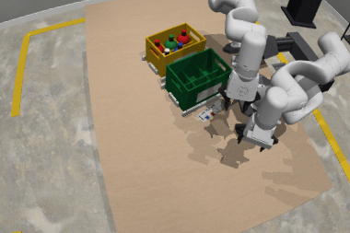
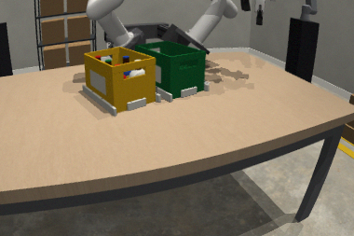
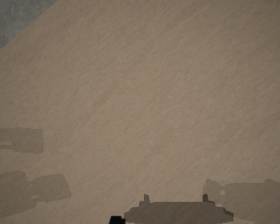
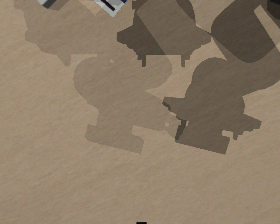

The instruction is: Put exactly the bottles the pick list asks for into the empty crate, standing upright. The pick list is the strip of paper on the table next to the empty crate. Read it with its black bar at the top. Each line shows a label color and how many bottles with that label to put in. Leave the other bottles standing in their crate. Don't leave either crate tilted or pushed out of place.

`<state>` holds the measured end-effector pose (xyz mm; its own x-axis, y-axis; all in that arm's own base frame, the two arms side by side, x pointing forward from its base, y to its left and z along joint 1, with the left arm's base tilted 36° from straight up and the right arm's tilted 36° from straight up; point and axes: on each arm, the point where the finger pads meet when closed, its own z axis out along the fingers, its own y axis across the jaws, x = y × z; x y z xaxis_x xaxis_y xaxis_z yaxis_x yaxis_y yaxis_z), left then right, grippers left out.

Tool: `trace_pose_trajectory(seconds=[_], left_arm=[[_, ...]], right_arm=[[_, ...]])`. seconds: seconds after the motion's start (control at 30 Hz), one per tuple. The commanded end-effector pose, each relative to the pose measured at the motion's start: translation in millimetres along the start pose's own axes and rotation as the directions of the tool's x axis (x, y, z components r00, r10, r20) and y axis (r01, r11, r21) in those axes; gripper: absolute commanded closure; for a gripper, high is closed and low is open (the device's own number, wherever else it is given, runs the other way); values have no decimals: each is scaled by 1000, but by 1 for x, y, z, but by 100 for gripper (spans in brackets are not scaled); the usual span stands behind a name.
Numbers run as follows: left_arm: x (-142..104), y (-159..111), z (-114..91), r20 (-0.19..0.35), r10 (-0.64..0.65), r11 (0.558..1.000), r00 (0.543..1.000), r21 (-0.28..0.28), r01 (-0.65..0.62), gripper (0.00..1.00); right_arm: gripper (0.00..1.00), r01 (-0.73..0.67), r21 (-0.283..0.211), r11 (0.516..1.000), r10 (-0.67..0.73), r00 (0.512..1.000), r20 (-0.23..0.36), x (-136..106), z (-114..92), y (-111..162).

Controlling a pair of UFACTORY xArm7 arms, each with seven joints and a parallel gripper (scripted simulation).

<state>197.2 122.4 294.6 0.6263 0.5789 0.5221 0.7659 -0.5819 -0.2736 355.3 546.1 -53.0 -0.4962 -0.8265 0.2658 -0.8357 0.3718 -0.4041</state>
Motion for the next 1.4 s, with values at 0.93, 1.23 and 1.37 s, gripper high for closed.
trace_pose_trajectory(seconds=[0.93,1.23,1.37], left_arm=[[1,0,-1,-3,-1,1000,1000,-1,1,0],[1,0,-1,-3,-1,1000,1000,-1,1,0],[1,0,-1,-3,-1,1000,1000,-1,1,0]], right_arm=[[35,1,7,1000,0,989,-151,-2,-3,0],[35,1,7,1000,0,989,-151,-2,-3,0],[35,52,-1,999,-52,988,-143,7,0,1]])
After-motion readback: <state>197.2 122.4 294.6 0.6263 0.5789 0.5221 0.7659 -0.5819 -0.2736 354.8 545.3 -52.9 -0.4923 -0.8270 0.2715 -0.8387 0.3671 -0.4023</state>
